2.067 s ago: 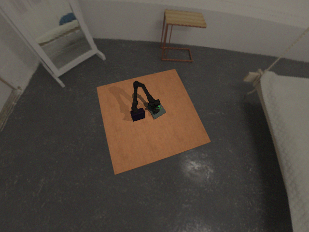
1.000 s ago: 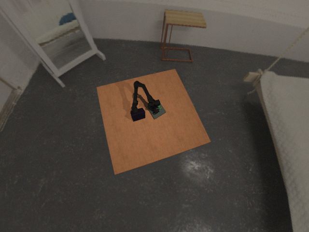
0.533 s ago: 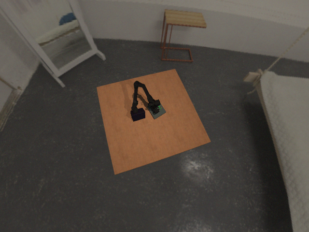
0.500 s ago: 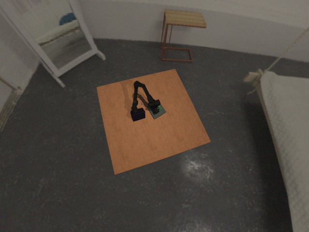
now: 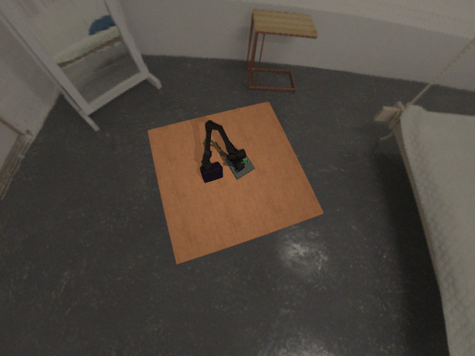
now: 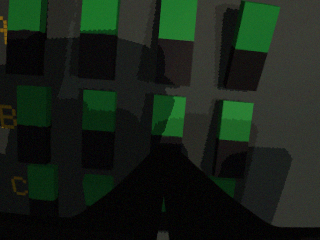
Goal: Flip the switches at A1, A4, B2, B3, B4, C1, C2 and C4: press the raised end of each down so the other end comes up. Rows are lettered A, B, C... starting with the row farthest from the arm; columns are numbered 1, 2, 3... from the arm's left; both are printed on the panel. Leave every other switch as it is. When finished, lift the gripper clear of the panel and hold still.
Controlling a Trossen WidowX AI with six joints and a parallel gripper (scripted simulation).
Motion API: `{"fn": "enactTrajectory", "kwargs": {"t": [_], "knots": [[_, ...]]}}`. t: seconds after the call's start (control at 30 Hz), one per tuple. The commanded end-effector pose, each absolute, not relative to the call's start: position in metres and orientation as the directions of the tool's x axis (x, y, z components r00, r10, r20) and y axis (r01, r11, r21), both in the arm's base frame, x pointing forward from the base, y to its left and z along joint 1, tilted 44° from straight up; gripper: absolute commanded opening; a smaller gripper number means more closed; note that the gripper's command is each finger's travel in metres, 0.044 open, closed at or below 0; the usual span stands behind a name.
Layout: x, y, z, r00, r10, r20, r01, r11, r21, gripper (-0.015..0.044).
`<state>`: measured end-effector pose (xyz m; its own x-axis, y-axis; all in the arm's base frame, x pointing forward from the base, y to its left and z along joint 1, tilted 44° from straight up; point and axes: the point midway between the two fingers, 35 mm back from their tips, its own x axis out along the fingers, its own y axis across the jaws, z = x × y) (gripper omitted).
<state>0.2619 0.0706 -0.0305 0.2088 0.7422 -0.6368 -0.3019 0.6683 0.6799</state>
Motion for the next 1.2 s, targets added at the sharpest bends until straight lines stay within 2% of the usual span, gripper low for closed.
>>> {"fn": "enactTrajectory", "kwargs": {"t": [0.0, 0.9, 1.17], "knots": [[0.261, 0.072, -0.032, 0.203, 0.743, -0.638, -0.297, 0.668, 0.683, 0.0000], [0.261, 0.075, -0.035, 0.203, 0.743, -0.638, -0.297, 0.668, 0.683, 0.0000], [0.251, 0.026, 0.007, 0.179, 0.738, -0.650, -0.296, 0.671, 0.680, 0.0000]]}}
